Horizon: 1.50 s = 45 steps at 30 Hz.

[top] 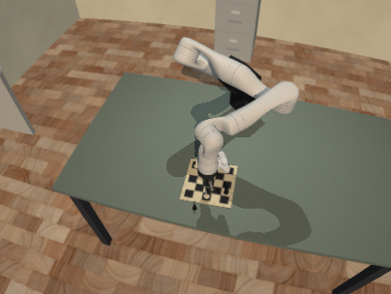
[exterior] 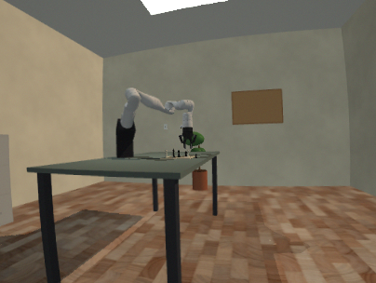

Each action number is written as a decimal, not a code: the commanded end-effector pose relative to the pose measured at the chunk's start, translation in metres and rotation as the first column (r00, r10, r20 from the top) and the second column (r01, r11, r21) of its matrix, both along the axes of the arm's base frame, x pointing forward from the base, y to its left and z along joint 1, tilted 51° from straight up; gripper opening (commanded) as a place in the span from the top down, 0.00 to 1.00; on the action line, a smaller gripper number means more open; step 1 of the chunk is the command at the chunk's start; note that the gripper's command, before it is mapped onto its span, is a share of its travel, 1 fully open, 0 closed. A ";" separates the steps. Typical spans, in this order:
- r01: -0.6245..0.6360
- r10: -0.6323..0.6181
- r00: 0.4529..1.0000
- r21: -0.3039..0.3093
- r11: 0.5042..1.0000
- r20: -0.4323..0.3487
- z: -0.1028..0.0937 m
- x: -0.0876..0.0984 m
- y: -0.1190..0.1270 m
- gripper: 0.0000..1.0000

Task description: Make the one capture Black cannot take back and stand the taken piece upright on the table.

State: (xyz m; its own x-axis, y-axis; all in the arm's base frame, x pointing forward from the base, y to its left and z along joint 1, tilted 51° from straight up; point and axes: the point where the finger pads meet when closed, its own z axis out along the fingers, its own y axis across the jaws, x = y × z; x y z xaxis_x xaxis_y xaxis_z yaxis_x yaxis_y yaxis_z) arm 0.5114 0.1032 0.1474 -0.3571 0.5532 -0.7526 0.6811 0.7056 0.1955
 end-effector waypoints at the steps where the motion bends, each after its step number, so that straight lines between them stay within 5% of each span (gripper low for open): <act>1: -0.001 0.001 1.000 0.001 1.000 0.001 0.001 0.000 0.001 0.59; 45: -0.001 0.001 1.000 0.001 1.000 0.001 -0.024 0.025 -0.017 0.59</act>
